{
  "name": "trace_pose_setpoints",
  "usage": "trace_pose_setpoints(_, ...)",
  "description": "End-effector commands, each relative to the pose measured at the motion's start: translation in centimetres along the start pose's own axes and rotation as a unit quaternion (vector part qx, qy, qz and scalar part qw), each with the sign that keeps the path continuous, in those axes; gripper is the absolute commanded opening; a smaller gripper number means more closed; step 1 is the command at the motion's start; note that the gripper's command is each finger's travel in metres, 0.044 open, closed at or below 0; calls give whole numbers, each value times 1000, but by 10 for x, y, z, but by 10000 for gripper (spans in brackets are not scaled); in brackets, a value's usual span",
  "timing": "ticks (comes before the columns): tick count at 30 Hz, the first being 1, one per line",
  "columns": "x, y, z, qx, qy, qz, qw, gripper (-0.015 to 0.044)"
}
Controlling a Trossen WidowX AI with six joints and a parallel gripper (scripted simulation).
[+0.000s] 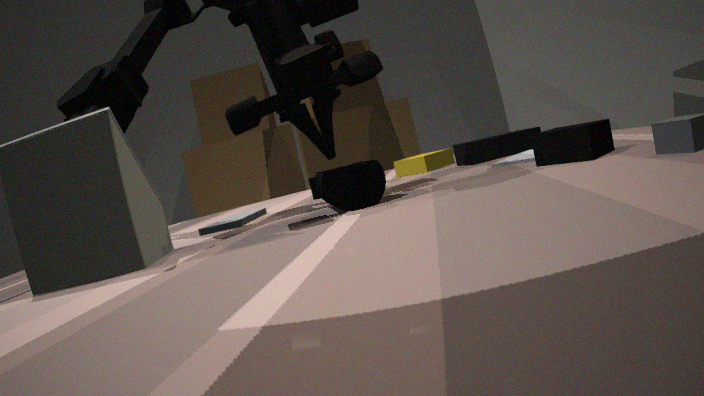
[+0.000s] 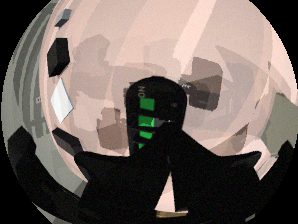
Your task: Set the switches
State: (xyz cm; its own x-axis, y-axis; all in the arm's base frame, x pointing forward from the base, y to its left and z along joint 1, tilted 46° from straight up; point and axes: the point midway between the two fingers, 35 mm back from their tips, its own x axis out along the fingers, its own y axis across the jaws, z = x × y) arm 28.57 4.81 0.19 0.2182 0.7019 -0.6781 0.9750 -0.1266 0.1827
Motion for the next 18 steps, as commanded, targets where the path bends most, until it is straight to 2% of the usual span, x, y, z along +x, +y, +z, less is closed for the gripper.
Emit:
trace_pose_setpoints(1, -1, -15, 4, 2, 1, 22, 1000, 0)
trace_pose_setpoints(7, -3, -37, 10, 2, -1, 58, 998, 0)
trace_pose_setpoints(18, -3, -33, 11, 0, -2, 53, 999, 0)
